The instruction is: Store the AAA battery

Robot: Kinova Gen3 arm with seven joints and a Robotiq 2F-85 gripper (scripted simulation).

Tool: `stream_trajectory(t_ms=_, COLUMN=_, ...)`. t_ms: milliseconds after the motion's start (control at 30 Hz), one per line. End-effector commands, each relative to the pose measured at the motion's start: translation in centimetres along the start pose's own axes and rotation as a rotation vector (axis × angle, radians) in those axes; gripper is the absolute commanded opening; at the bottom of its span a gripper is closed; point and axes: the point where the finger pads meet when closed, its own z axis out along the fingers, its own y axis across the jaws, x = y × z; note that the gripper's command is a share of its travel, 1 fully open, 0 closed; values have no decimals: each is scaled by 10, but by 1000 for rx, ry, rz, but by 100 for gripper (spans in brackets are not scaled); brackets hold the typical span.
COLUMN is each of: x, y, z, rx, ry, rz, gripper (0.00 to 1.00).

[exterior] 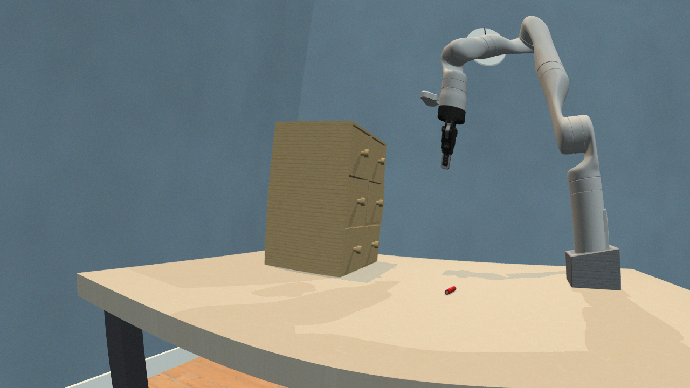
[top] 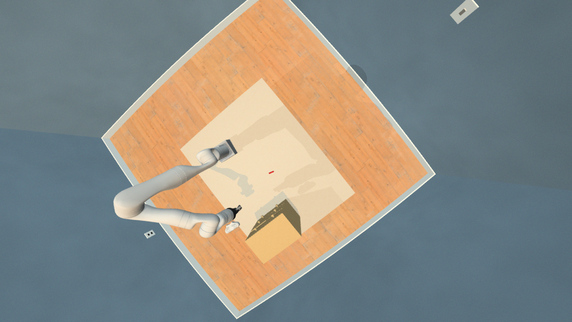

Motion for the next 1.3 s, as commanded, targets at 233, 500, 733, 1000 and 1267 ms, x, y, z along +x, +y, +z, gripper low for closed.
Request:
stream_trajectory(t_ms=233, x=-3, y=-3, z=-8, rx=7, ry=-38, rz=-7, gripper=0)
stream_trajectory(t_ms=500, x=-6, y=-3, z=-12, rx=6, ry=-61, rz=-7, gripper=0)
stream_trajectory(t_ms=733, x=-8, y=-3, z=-15, rx=6, ry=-77, rz=-7, gripper=0)
stream_trajectory(t_ms=1000, x=-9, y=-3, z=-18, rx=6, ry=-92, rz=-7, gripper=0)
stream_trajectory(t_ms=1267, x=-10, y=-3, z=-19, rx=6, ry=-100, rz=-7, gripper=0)
